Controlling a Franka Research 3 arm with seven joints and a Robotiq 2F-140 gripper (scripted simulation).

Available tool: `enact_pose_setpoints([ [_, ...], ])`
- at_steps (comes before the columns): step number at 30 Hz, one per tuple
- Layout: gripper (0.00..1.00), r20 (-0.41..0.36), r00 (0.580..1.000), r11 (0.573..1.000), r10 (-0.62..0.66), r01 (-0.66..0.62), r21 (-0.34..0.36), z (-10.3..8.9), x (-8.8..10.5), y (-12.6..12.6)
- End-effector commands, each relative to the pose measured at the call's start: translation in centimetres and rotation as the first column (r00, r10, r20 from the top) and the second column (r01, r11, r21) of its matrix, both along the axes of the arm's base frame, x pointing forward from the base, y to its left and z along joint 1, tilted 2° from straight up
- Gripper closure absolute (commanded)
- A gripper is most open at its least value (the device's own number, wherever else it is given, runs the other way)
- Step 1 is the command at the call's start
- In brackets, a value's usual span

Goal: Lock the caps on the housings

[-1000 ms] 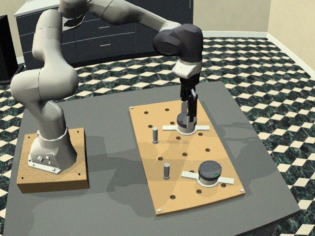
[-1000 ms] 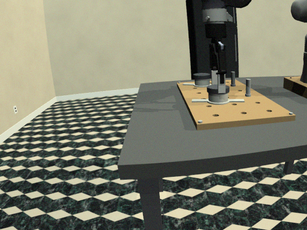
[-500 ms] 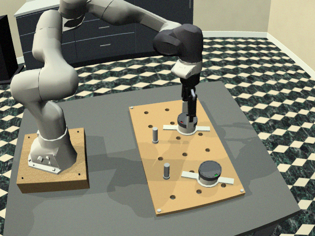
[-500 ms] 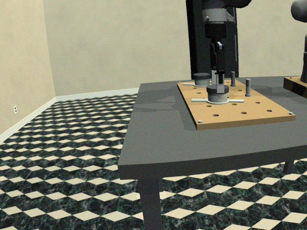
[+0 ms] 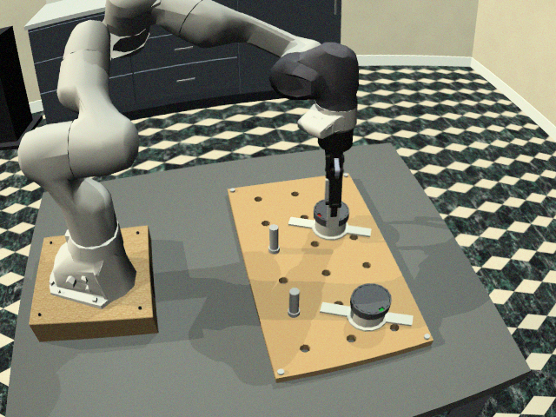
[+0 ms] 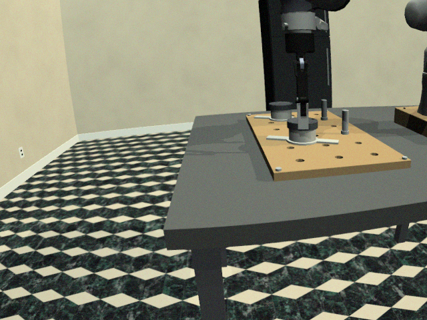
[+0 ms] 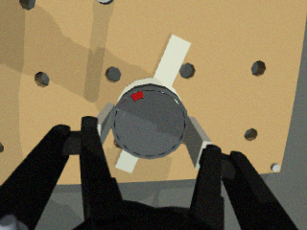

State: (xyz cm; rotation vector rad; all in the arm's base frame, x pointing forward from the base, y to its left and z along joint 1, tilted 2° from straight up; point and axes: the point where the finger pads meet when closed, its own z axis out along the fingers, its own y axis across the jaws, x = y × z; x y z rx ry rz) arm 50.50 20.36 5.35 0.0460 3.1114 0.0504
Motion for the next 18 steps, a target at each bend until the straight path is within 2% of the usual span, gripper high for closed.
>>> enact_pose_setpoints([
  [1,0.90,-0.009,0.998,0.998,-0.058,0.058,0.005,-0.1,-0.2,0.3],
  [18,0.90,-0.009,0.998,0.998,-0.058,0.058,0.005,0.0,0.9,0.5],
])
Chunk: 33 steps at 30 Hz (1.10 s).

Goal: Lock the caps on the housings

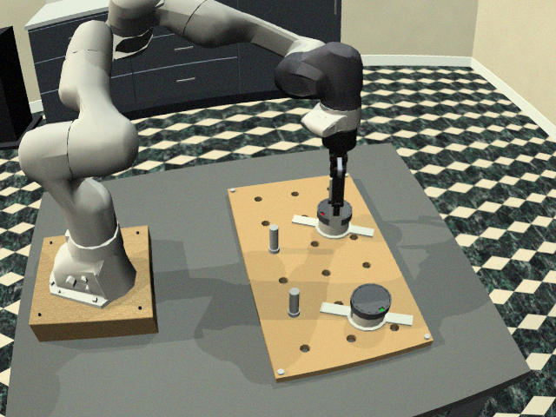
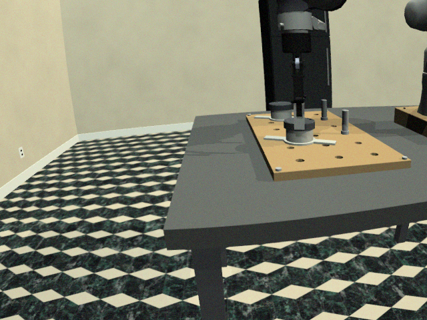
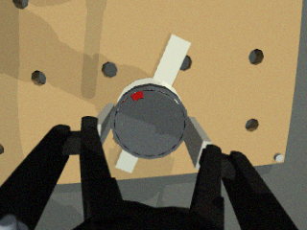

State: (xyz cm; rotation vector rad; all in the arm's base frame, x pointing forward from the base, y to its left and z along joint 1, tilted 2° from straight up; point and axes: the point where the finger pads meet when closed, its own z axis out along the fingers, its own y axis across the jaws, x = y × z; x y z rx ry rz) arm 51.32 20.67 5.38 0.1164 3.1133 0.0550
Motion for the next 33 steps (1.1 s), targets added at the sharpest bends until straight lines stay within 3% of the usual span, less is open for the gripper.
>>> enact_pose_setpoints([
  [1,0.90,-0.004,1.000,1.000,-0.013,0.013,0.002,-0.06,0.05,0.18],
  [33,0.90,-0.004,1.000,1.000,-0.013,0.013,0.002,-0.06,0.39,-0.04],
])
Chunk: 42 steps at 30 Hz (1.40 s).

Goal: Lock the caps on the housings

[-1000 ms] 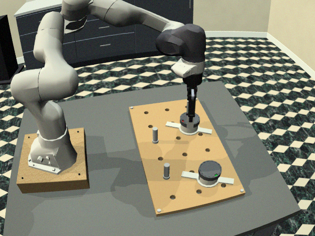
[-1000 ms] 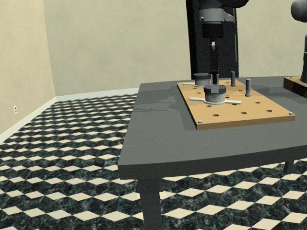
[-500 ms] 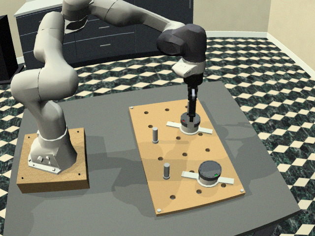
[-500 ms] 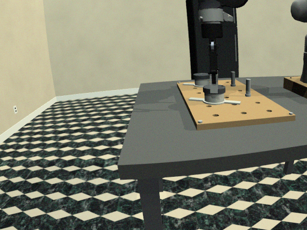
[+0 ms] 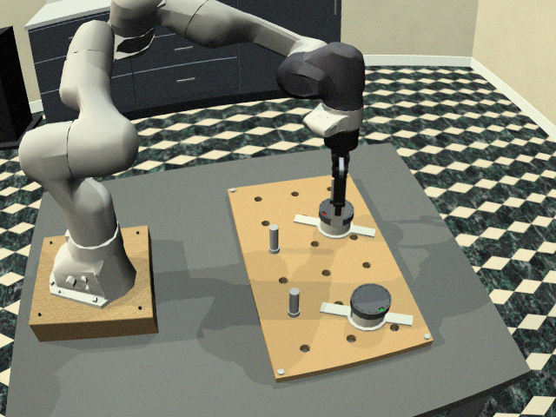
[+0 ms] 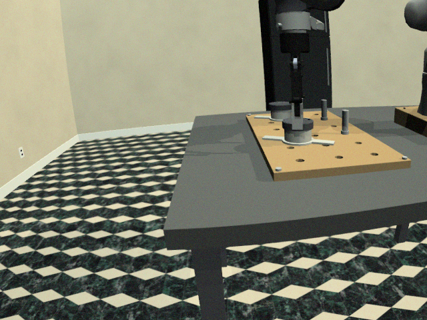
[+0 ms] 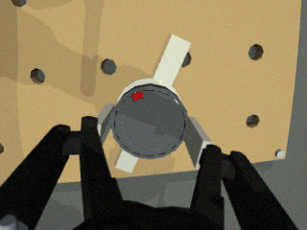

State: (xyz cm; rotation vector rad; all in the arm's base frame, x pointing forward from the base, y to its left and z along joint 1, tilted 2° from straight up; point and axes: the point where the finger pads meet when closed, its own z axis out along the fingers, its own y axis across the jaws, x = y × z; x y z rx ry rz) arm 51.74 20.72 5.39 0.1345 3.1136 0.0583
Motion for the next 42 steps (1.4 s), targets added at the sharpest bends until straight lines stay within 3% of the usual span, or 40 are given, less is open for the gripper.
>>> enact_pose_setpoints([
  [1,0.90,-0.003,1.000,1.000,-0.002,0.002,0.000,-0.1,0.0,-0.1],
  [42,0.90,-0.003,1.000,1.000,-0.002,0.002,0.000,-0.2,0.7,-3.7],
])
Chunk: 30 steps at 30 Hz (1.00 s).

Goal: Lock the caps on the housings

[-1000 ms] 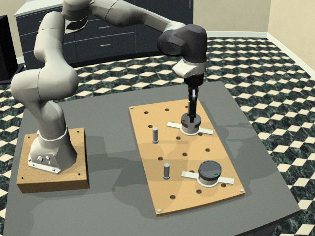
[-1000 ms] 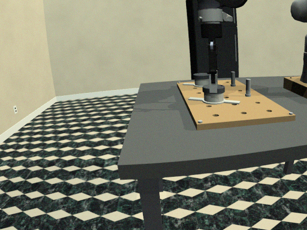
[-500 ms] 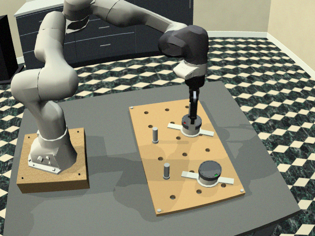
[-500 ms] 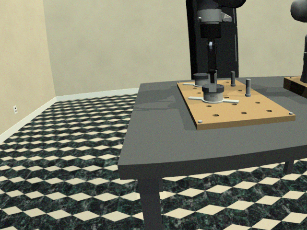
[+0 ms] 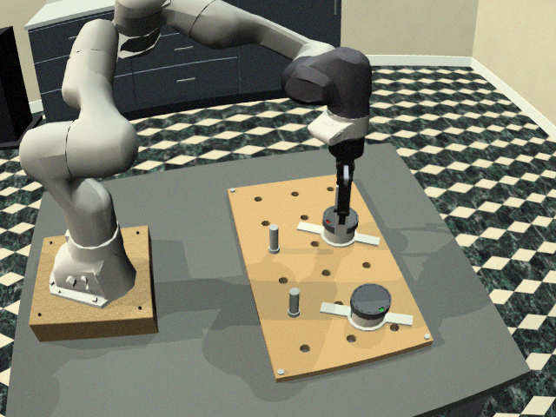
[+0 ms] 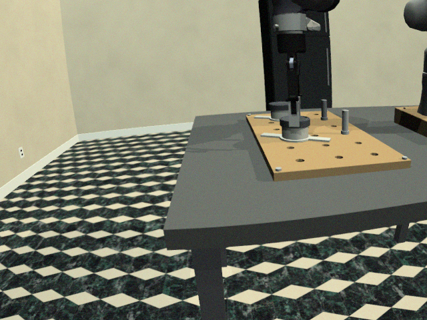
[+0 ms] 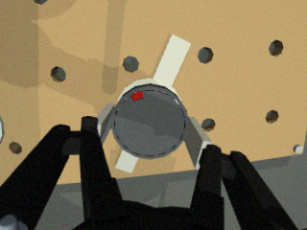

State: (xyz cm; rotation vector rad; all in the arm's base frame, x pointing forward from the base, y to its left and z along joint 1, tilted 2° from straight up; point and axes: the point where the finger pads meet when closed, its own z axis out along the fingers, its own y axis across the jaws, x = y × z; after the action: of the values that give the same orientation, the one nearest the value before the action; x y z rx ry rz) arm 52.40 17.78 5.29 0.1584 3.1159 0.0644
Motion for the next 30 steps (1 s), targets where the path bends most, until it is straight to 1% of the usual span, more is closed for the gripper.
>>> enact_pose_setpoints([
  [1,0.90,0.001,1.000,1.000,0.013,-0.013,-0.005,-0.1,0.1,-0.9],
  [30,0.90,0.001,1.000,1.000,0.013,-0.013,-0.005,-0.2,1.0,-5.4],
])
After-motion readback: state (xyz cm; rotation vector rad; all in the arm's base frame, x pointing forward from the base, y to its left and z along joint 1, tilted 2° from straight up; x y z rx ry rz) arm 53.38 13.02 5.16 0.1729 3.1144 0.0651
